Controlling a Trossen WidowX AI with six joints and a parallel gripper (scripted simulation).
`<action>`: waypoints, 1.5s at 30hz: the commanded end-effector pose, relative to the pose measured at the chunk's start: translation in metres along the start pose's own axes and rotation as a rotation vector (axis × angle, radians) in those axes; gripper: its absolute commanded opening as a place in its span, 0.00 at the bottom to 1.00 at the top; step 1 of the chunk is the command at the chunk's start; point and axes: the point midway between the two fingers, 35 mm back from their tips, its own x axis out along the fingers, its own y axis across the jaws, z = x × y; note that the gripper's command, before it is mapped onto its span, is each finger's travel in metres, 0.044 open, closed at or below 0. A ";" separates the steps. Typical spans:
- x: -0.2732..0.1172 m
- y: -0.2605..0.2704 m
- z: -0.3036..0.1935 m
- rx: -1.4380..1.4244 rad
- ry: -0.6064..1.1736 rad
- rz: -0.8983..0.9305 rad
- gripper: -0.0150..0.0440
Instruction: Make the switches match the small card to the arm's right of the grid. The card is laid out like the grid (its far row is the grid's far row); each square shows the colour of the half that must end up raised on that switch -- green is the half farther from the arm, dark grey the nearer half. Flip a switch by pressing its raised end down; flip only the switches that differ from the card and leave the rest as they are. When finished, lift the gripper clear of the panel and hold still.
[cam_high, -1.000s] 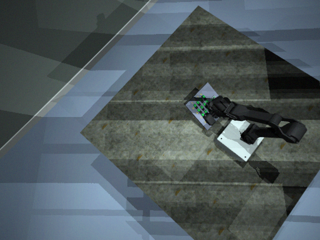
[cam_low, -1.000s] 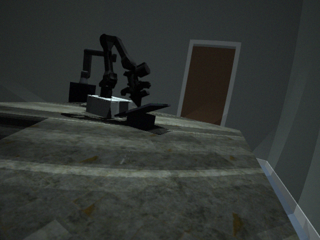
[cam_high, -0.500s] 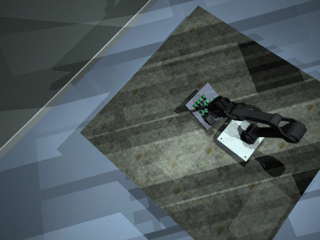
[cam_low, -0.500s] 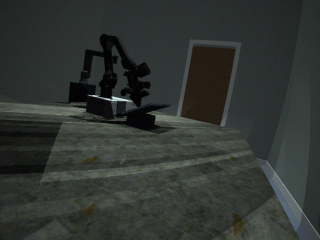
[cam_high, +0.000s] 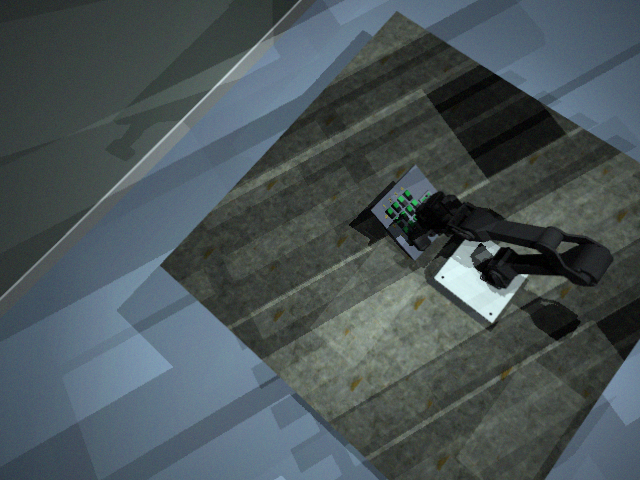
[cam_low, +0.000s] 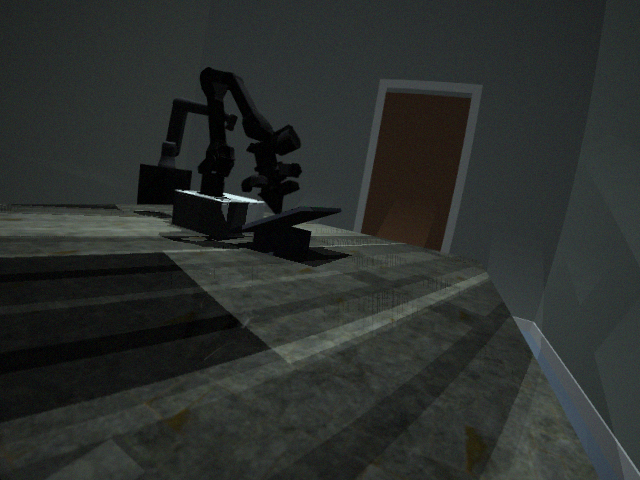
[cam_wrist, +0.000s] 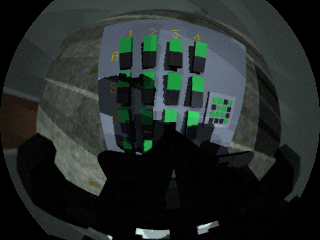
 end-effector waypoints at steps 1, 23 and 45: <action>0.001 0.001 -0.002 -0.004 0.005 0.004 0.25; 0.004 0.001 -0.002 -0.004 0.005 0.004 0.25; -0.052 0.001 0.002 -0.004 0.029 0.004 0.25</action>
